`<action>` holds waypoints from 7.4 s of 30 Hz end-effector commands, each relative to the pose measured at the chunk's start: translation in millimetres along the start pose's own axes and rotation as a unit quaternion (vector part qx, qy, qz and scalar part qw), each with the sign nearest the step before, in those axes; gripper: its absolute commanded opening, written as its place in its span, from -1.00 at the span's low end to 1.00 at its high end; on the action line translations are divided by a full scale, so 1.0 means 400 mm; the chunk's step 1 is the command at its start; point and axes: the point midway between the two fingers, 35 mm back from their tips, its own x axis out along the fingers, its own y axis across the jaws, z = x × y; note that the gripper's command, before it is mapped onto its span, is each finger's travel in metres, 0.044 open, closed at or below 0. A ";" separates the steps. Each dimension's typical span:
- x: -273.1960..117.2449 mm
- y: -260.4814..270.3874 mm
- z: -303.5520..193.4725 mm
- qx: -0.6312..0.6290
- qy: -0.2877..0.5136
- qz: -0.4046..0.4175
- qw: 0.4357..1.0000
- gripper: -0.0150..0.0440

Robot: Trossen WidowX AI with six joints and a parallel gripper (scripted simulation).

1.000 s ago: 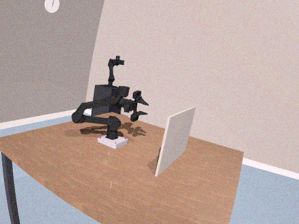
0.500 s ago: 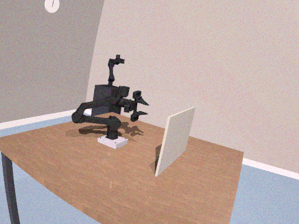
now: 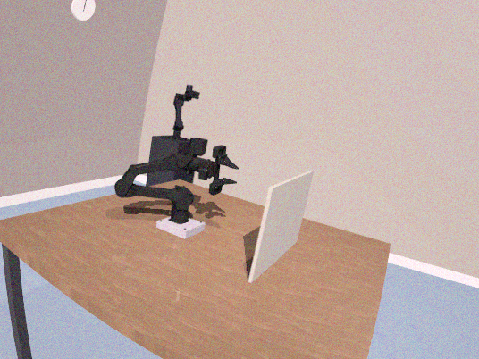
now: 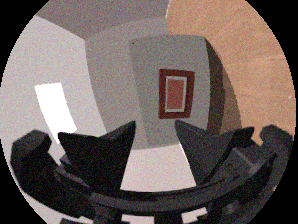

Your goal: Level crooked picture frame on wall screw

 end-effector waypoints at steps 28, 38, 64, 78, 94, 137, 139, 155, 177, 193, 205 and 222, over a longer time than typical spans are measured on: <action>0.059 -0.027 -0.017 0.001 0.000 -0.001 1.000 0.39; 0.173 -0.095 0.023 0.001 0.001 0.002 1.000 0.39; 0.299 -0.076 0.021 0.001 0.002 0.004 1.000 0.39; 0.386 -0.093 0.028 0.001 0.002 0.005 1.000 0.39; 0.426 -0.089 0.026 0.001 0.002 0.006 1.000 0.39; 0.485 -0.091 0.027 0.001 0.002 0.007 1.000 0.39; 0.485 -0.091 0.027 0.001 0.002 0.007 1.000 0.39; 0.485 -0.090 0.026 0.001 0.002 0.007 1.000 -0.23; 0.485 -0.083 0.028 0.001 0.002 0.007 1.000 -0.49; 0.485 -0.069 0.028 0.001 0.002 0.007 1.000 -0.49; 0.485 -0.063 0.028 0.001 0.002 0.007 1.000 -0.49; 0.485 -0.063 0.028 0.001 0.002 0.007 1.000 -0.49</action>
